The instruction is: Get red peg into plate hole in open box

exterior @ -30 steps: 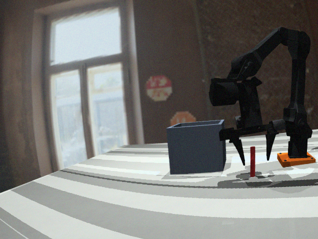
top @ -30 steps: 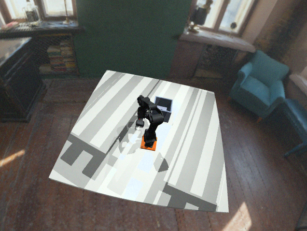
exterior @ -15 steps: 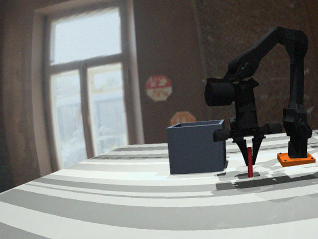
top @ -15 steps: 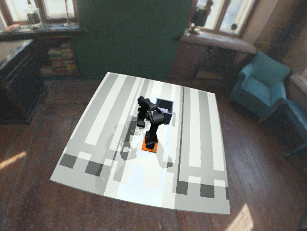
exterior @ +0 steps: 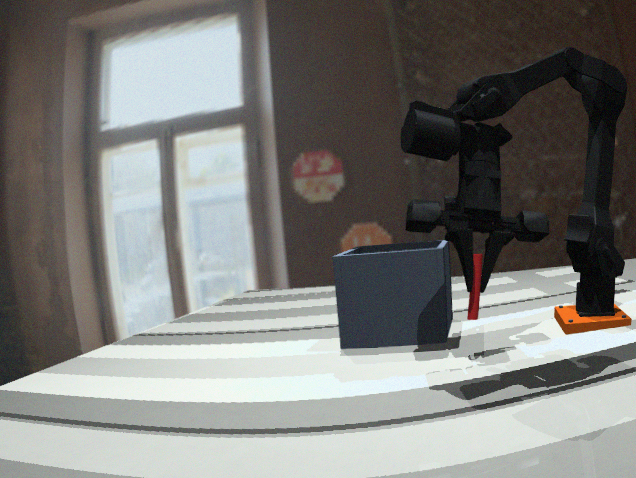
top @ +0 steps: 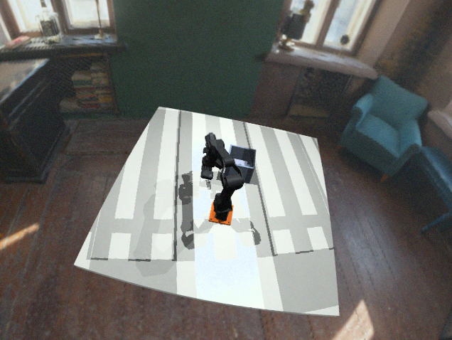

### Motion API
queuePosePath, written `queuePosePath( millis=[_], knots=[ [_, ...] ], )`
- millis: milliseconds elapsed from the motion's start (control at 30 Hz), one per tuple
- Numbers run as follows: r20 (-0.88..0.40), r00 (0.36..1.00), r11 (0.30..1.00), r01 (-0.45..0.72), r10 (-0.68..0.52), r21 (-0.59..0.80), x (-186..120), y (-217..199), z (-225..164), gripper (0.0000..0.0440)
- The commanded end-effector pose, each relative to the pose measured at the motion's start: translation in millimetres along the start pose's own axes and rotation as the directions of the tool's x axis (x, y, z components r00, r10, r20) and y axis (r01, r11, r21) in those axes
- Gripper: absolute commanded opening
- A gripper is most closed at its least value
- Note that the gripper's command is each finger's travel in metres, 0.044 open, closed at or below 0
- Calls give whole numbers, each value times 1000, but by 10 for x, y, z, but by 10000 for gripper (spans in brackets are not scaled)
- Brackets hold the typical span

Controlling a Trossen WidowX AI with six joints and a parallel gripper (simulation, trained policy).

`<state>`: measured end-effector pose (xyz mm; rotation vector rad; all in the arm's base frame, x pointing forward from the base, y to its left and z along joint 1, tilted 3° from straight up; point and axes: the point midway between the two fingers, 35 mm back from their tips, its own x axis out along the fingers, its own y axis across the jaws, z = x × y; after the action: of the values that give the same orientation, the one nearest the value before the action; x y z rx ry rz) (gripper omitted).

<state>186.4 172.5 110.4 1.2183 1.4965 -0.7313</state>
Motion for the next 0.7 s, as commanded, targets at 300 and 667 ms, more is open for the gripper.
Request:
queuePosePath(
  millis=[300, 667],
  knots=[
    [29, 987, 986, -159, 160, -53, -647, 273, 97, 0],
    [136, 960, 969, -237, 243, -64, -1117, 434, 426, 0]
  ],
)
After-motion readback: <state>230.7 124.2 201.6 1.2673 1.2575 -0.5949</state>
